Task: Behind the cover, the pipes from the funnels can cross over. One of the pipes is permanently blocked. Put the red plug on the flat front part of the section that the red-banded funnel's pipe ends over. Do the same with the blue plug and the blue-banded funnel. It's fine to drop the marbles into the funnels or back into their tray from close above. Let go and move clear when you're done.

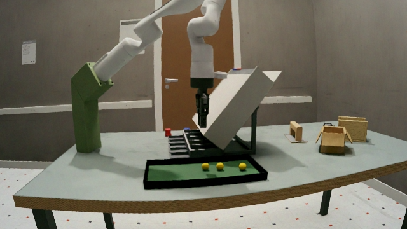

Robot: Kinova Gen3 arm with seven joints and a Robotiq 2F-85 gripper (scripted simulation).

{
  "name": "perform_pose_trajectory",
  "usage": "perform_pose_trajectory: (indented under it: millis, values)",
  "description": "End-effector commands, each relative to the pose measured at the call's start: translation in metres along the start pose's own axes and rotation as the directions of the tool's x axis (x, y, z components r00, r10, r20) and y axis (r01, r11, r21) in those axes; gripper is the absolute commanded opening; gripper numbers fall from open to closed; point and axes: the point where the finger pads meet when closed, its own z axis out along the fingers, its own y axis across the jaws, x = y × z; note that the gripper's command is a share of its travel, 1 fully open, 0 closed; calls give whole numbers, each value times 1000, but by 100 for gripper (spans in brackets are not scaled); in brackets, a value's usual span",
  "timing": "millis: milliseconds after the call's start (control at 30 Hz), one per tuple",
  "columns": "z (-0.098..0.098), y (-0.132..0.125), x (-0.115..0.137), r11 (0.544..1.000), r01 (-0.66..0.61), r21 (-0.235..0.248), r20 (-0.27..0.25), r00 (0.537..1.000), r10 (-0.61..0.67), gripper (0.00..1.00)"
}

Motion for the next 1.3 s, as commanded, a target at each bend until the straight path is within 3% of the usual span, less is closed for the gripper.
perform_pose_trajectory:
  millis: [0,533,567,667,800,1100,1133,1267]
  values:
    - [8,17,6,1000,-4,-8,-20,1000,4,50]
    - [8,17,6,1000,-4,-8,-20,1000,4,50]
    - [77,18,7,1000,-3,-8,-21,1000,3,50]
    - [85,17,7,1000,-3,-8,-21,1000,3,50]
    - [118,18,8,1000,-3,-8,-21,1000,3,50]
    - [118,18,8,1000,-3,-8,-21,1000,3,50]
    - [117,17,9,999,-4,40,8,1000,4,50]
    - [117,17,9,999,-4,40,8,1000,4,50]
